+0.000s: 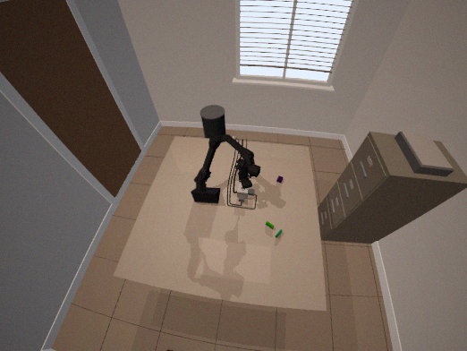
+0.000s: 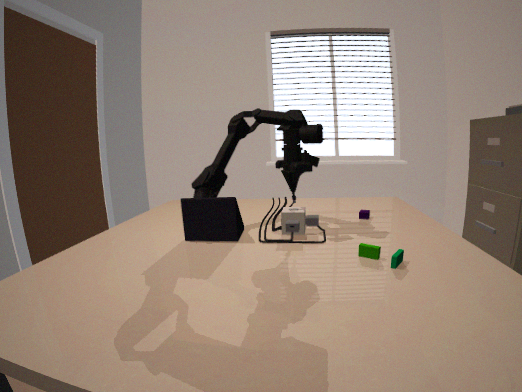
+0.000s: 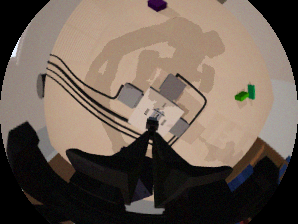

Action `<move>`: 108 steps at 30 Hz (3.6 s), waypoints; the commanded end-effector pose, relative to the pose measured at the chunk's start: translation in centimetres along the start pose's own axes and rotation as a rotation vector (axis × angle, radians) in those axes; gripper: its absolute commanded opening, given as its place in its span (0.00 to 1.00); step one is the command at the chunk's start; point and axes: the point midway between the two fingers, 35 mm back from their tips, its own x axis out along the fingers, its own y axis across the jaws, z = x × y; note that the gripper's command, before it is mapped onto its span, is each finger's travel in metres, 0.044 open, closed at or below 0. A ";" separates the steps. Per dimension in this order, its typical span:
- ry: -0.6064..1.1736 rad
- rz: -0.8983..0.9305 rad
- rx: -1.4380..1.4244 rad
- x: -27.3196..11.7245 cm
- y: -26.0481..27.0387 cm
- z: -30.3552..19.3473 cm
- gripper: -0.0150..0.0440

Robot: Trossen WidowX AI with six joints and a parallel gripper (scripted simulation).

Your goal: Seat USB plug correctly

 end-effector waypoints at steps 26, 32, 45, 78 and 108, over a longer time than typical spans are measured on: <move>0.000 0.000 -0.748 0.0 0.0 0.0 0.25; 0.000 0.000 -0.905 0.0 0.0 0.0 0.25; 0.000 0.000 -1.075 0.0 0.0 0.0 0.25; 0.009 -0.006 -1.084 0.3 -0.1 0.0 0.25; 0.020 -0.013 -1.102 0.7 -0.3 -0.1 0.25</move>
